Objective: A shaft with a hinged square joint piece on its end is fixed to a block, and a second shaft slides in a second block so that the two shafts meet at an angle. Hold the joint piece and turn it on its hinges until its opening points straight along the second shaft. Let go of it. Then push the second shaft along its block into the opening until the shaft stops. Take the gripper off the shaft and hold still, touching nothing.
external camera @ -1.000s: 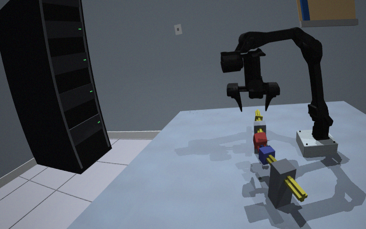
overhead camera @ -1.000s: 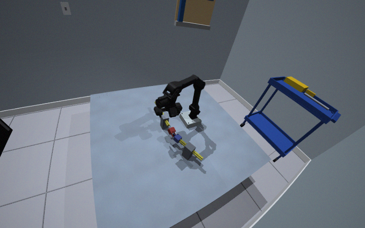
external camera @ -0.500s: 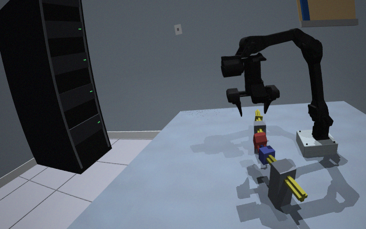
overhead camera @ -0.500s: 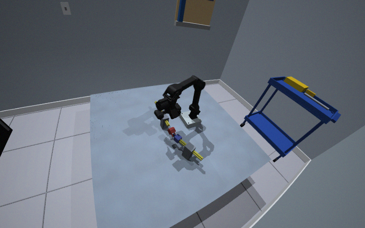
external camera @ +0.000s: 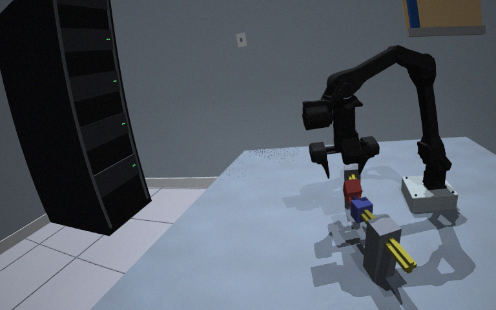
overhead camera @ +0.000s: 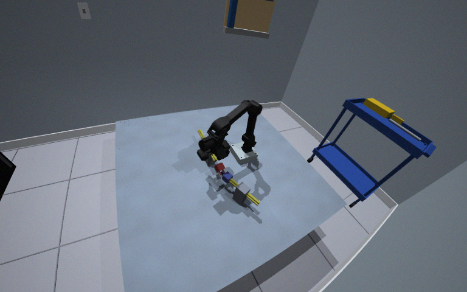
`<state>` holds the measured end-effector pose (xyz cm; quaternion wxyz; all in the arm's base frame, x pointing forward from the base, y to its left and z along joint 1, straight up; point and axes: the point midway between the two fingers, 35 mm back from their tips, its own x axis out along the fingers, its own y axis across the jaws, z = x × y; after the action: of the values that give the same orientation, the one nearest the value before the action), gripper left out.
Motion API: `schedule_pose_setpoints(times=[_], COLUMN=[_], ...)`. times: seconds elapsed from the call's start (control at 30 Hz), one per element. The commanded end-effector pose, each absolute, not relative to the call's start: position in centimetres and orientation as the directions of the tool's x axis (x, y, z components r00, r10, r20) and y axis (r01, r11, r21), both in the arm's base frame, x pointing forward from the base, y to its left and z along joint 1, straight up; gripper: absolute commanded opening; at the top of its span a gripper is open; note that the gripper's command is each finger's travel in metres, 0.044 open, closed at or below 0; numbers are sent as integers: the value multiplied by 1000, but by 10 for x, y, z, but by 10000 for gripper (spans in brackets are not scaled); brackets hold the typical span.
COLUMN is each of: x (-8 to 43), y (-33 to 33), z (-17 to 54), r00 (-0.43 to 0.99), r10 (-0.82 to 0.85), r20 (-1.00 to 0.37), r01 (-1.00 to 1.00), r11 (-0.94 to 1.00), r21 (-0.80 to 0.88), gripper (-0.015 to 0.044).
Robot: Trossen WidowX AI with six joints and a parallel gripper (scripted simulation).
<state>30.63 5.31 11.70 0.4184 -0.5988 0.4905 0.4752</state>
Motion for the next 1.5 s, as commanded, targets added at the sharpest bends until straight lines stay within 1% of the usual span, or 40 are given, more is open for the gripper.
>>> schedule_pose_setpoints(times=[0.0,0.13,0.6,1.33,1.47], x=[304,303,291,293,293], y=[52,59,120,116,116], z=[106,106,106,78,78], r00=[58,58,57,57,57], r10=[-193,-192,-188,-188,-188], r20=[-979,-980,-981,-980,-980], r01=[-985,-985,-985,-985,-985], r11=[-170,-170,-170,-170,-170], r21=[-25,-25,-24,-24,-24], gripper=[440,440,440,440,335])
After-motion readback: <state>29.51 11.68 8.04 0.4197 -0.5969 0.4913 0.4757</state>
